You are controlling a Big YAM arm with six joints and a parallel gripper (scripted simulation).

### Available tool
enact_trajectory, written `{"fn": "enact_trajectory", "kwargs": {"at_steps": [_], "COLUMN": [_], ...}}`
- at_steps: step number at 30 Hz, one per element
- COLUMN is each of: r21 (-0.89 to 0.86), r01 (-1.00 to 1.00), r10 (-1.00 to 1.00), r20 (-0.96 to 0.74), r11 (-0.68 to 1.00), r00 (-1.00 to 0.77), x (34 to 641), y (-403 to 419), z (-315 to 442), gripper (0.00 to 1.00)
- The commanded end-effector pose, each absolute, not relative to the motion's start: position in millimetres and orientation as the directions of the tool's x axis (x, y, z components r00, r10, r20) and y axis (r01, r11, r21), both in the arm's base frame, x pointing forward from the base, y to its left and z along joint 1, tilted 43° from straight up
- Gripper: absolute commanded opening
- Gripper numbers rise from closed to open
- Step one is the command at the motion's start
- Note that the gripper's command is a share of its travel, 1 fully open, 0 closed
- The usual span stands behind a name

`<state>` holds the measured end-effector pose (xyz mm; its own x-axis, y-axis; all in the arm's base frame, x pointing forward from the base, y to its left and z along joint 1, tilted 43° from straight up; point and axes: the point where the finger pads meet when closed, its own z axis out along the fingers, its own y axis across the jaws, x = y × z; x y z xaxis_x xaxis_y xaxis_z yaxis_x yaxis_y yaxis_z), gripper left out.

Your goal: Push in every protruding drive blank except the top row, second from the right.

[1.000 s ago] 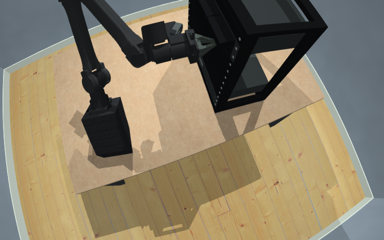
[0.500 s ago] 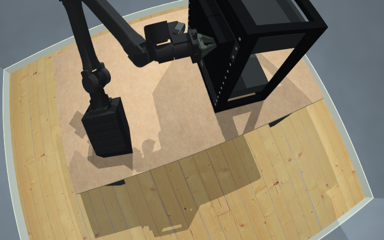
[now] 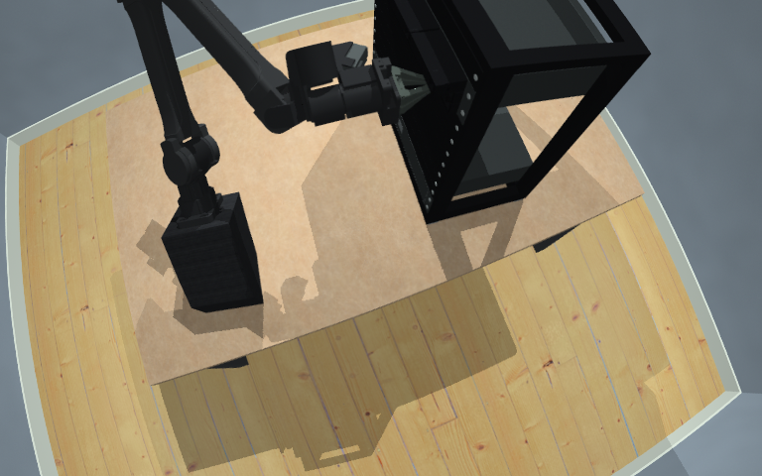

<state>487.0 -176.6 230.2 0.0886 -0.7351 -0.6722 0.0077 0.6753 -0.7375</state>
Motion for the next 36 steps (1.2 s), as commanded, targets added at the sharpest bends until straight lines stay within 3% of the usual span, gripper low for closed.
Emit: {"fn": "enact_trajectory", "kwargs": {"at_steps": [1, 10, 18, 25, 36], "r21": [-0.746, -0.745, -0.736, -0.737, -0.750], "r01": [-0.018, -0.020, -0.001, -0.003, 0.011], "r10": [-0.739, -0.737, -0.732, -0.732, -0.746], "r20": [-0.662, -0.664, -0.673, -0.673, -0.656], "r11": [0.665, 0.667, 0.677, 0.676, 0.661], "r00": [0.129, 0.130, 0.107, 0.106, 0.119], "x": [518, 510, 427, 396, 398], "y": [-166, -167, -176, -177, -204], "z": [237, 237, 226, 223, 258], "gripper": [0.00, 0.00, 0.00, 0.00, 0.00]}}
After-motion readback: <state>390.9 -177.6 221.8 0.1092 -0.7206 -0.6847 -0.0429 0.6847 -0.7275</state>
